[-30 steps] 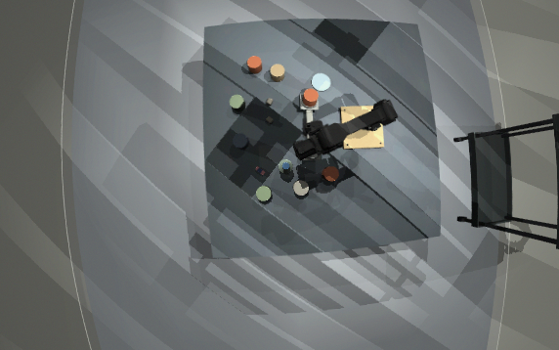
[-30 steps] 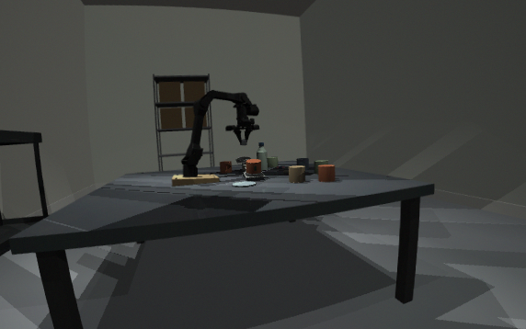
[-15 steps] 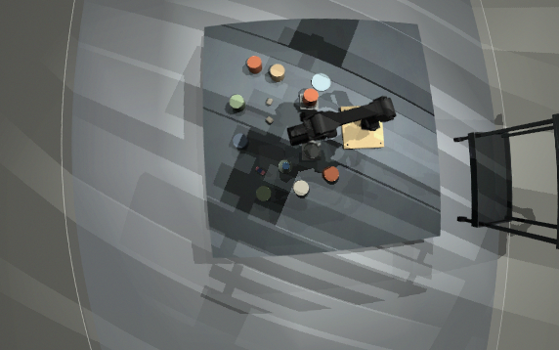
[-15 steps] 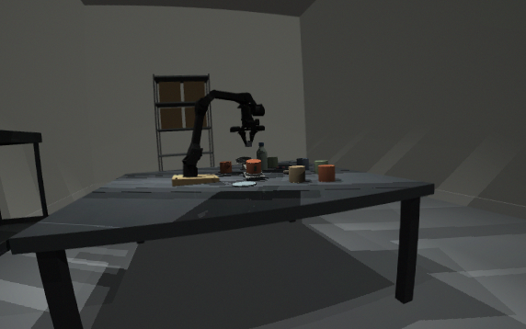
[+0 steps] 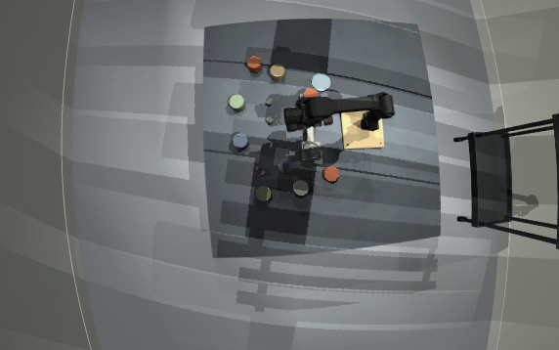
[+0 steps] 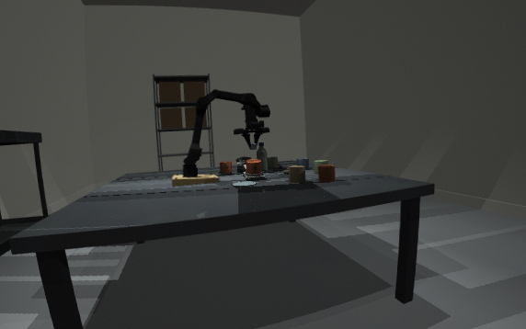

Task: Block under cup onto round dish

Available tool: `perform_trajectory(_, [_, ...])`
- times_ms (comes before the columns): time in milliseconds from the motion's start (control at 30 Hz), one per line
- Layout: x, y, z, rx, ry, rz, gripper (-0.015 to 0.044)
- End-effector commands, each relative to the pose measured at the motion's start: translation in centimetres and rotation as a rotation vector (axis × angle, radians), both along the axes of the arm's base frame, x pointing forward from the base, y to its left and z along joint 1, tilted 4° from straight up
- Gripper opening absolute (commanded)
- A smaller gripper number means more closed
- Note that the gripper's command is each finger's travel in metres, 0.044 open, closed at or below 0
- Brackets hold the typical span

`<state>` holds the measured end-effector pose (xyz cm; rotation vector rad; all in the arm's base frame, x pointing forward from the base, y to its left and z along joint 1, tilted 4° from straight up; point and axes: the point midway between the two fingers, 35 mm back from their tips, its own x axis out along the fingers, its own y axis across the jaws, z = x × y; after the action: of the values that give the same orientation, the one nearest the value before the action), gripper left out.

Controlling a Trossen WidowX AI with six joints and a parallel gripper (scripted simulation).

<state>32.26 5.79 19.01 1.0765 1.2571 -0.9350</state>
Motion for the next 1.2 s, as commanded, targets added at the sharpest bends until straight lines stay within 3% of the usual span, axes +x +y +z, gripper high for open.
perform_trajectory(0, [0.1,-1.3,-0.5,0.002,0.004,0.006,0.0000])
perform_trajectory(1167, [-0.3,-13.6,-3.9,-0.022,0.009,-0.023,0.0000])
